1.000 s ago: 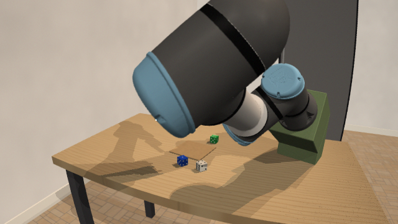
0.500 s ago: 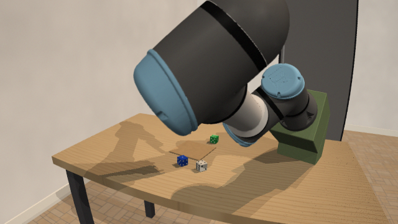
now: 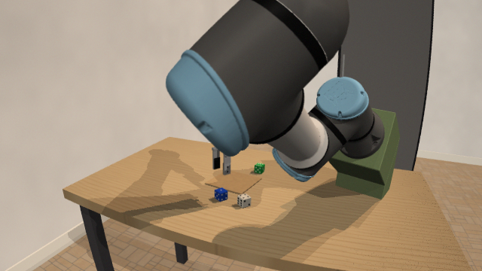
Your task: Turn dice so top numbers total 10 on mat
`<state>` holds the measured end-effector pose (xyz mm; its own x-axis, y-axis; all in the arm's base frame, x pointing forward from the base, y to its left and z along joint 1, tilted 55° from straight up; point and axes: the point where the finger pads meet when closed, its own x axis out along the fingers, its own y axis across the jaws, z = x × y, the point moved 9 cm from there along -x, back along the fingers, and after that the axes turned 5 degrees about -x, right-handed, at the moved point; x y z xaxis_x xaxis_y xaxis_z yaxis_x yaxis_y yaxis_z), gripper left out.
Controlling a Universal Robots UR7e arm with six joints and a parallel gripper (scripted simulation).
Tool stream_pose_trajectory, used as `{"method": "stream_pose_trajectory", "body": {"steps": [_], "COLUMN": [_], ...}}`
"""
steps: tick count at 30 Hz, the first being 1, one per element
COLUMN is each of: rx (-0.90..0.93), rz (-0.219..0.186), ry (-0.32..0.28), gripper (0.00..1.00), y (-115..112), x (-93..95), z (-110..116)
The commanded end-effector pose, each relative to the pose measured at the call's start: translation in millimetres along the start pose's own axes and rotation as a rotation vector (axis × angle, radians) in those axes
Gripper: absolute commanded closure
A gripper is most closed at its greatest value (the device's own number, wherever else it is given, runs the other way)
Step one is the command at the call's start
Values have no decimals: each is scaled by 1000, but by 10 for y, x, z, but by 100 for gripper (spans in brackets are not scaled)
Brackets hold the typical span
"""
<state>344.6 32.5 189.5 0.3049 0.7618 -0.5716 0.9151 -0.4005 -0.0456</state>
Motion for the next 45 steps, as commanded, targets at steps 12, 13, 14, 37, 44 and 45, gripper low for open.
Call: {"method": "stream_pose_trajectory", "body": {"steps": [12, 13, 14, 37, 44, 45], "rx": [0, 0, 0, 0, 0, 0], "rz": [1, 1, 1, 1, 1, 1], "ry": [-2, -2, -2, -2, -2, -2], "gripper": [13, 13, 13, 13, 13, 13], "y": [12, 12, 12, 13, 14, 14], "x": [12, 12, 12, 55, 109, 122], "z": [1, 1, 1, 1, 1, 1]}}
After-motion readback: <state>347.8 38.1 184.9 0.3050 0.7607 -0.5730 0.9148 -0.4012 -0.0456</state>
